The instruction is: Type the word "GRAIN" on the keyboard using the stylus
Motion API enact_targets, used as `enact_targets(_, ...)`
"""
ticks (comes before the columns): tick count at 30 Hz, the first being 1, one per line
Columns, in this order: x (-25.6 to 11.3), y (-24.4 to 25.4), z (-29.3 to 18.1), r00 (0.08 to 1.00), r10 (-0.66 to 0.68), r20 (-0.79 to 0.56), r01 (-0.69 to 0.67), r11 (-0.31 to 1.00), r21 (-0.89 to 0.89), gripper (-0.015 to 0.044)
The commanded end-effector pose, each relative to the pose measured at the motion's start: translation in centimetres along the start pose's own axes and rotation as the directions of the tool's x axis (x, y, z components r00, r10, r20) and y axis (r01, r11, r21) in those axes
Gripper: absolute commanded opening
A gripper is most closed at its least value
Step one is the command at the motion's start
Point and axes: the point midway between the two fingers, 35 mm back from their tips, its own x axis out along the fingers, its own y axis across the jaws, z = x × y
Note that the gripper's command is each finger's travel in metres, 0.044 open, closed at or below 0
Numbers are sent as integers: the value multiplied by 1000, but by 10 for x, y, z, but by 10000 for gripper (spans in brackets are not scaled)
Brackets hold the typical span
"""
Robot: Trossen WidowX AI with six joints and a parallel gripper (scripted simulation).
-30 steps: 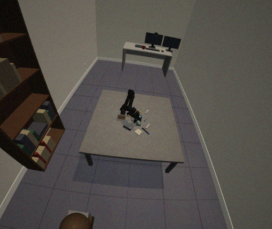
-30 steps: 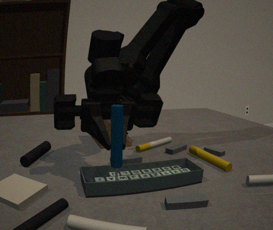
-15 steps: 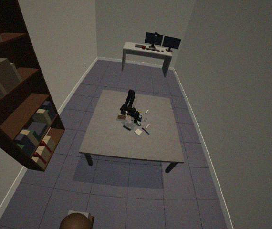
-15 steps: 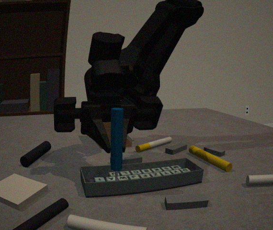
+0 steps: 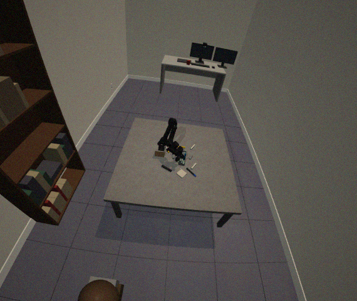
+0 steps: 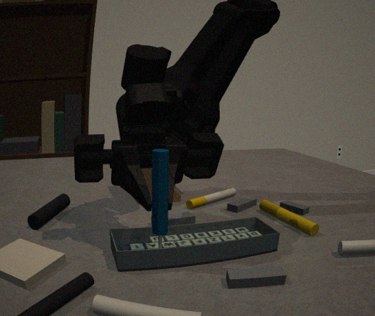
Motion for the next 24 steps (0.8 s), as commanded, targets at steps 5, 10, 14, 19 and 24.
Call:
enact_targets(5, -3, -2, 7, 1000, -4, -3, 4, 1000, 3, 81)
enact_targets(10, -10, -3, 19, 1000, -5, -3, 5, 1000, 2, 81)
enact_targets(14, -16, -2, 29, 1000, -4, -3, 4, 1000, 2, 81)
enact_targets(19, -19, -1, 32, 1000, -4, -2, 4, 1000, 2, 81)
enact_targets(24, -18, -2, 30, 1000, -9, -4, 9, 1000, 10, 84)
